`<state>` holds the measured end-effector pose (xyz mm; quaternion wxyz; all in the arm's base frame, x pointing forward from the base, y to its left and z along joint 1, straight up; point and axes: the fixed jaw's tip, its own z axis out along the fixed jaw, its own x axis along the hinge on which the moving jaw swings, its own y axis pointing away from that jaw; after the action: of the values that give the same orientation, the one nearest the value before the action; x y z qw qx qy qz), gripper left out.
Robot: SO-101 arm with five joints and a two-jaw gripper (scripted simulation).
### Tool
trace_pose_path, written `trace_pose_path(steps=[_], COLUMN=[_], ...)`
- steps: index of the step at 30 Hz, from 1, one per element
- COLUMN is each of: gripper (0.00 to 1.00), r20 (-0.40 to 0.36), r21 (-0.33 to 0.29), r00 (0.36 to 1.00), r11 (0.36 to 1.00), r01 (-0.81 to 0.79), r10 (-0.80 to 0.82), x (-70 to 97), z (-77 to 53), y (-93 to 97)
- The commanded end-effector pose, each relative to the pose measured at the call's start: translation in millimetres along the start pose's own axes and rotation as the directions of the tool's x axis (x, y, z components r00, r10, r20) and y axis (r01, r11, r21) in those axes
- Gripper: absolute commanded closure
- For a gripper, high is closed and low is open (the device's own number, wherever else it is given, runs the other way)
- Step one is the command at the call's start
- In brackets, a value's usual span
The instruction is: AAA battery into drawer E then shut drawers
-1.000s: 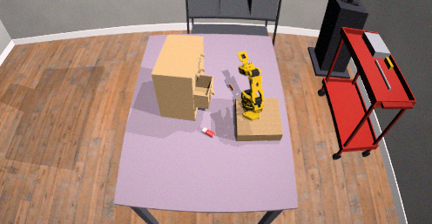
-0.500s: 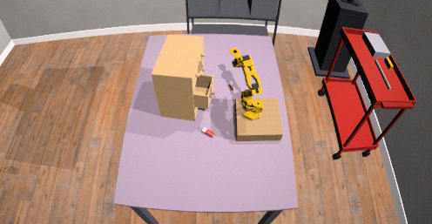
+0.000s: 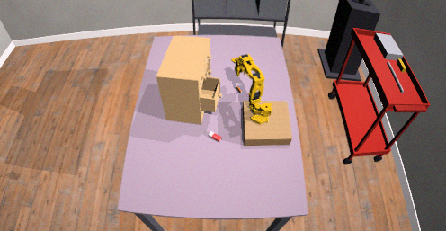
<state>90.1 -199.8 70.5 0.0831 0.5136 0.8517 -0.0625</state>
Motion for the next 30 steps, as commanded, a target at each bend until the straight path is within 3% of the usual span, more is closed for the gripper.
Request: trace_pose_path(steps=[1, 6, 30], gripper=[0.81, 0.81, 0.81], r20=[-0.07, -0.208, -0.208], r21=[-0.007, -0.024, -0.024], r00=[0.998, 0.978, 0.978], r11=[1.0, 1.0, 1.0], r01=[0.002, 0.012, 0.012], r10=[-0.003, -0.016, -0.016], x=[-3.8, 9.7, 9.7], z=[22.9, 61.3, 61.3], y=[-2.6, -1.3, -1.3])
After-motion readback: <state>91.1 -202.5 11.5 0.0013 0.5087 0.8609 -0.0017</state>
